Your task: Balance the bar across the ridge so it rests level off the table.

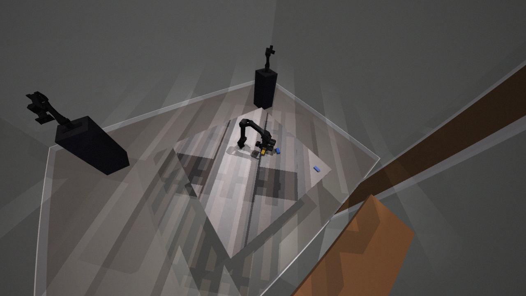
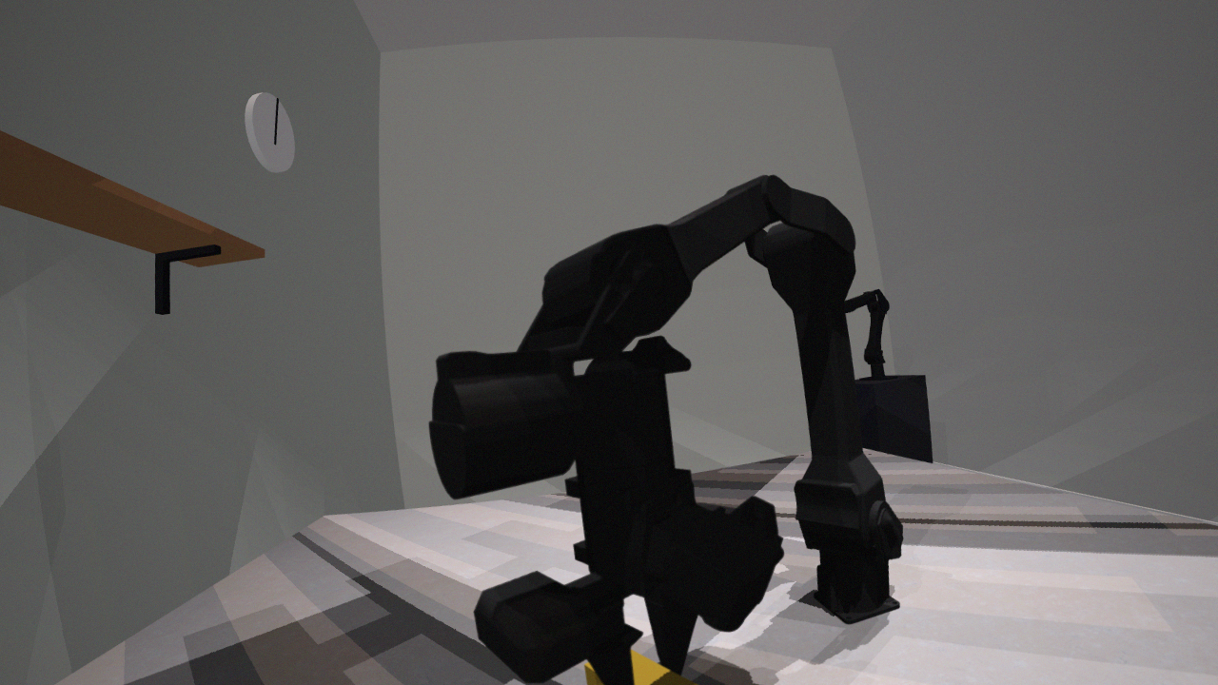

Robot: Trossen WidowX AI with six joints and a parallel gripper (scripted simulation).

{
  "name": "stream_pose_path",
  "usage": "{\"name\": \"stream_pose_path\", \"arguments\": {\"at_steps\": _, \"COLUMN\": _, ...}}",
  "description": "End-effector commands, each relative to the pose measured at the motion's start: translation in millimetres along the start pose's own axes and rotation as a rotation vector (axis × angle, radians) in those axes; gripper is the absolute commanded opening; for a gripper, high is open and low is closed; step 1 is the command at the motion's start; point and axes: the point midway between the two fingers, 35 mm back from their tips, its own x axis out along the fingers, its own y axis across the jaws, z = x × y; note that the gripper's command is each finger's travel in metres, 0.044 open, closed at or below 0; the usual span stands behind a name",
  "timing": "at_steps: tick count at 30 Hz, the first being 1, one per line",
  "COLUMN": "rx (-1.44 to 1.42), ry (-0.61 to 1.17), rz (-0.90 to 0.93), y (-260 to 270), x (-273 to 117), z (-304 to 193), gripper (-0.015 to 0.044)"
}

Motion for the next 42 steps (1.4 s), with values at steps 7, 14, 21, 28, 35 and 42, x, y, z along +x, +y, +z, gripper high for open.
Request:
{"name": "stream_pose_path", "arguments": {"at_steps": 7, "rx": 0.000, "ry": 0.000, "rz": 0.000, "y": 0, "x": 0, "z": 0, "gripper": 0.0211}}
{"name": "stream_pose_path", "arguments": {"at_steps": 14, "rx": 0.000, "ry": 0.000, "rz": 0.000, "y": 0, "x": 0, "z": 0, "gripper": 0.0395}}
{"name": "stream_pose_path", "arguments": {"at_steps": 21, "rx": 0.000, "ry": 0.000, "rz": 0.000, "y": -3, "x": -19, "z": 0, "gripper": 0.0440}}
{"name": "stream_pose_path", "arguments": {"at_steps": 28, "rx": 0.000, "ry": 0.000, "rz": 0.000, "y": -1, "x": -98, "z": 0, "gripper": 0.0440}}
{"name": "stream_pose_path", "arguments": {"at_steps": 35, "rx": 0.000, "ry": 0.000, "rz": 0.000, "y": 0, "x": -100, "z": 0, "gripper": 0.0440}}
{"name": "stream_pose_path", "arguments": {"at_steps": 42, "rx": 0.000, "ry": 0.000, "rz": 0.000, "y": 0, "x": -100, "z": 0, "gripper": 0.0440}}
